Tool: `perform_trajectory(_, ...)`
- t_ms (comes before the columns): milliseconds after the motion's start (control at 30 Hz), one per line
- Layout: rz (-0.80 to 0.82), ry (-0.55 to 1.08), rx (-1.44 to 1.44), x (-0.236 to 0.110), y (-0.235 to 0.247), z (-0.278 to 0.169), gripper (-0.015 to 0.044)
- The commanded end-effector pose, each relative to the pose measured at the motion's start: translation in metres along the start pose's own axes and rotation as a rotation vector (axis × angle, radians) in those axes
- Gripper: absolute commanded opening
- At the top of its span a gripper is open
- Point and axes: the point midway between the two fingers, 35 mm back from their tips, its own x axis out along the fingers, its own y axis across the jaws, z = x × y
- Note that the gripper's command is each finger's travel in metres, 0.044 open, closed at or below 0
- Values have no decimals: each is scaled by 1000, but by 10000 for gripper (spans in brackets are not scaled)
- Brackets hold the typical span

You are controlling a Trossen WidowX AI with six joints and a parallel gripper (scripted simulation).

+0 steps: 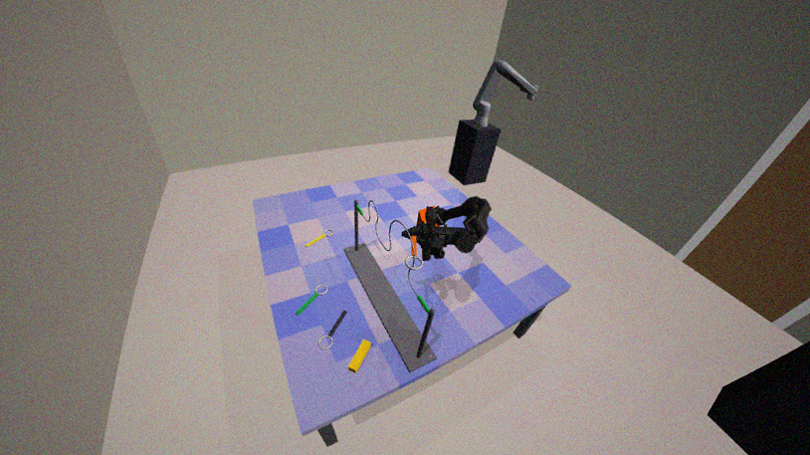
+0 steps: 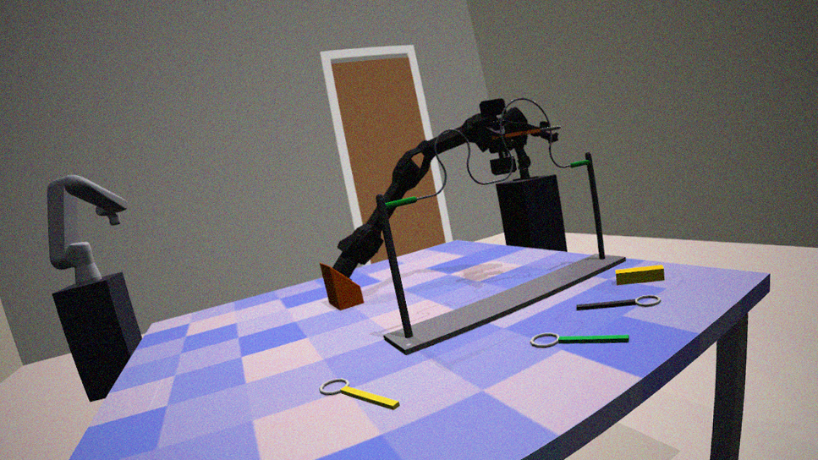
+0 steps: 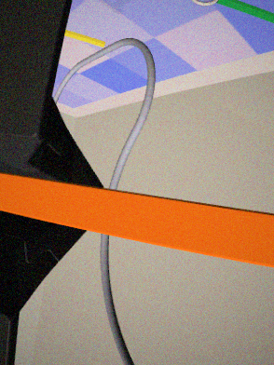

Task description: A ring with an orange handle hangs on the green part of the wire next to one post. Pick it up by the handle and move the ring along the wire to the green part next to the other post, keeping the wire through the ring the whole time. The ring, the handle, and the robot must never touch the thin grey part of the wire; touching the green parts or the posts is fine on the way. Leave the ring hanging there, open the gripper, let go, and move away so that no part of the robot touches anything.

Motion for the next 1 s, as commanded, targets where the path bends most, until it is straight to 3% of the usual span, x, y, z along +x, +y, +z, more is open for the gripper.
perform_trajectory(0,30,-3,53,1,1,1,-150)
perform_trajectory(967,240,-26,376,1,14,4,-150)
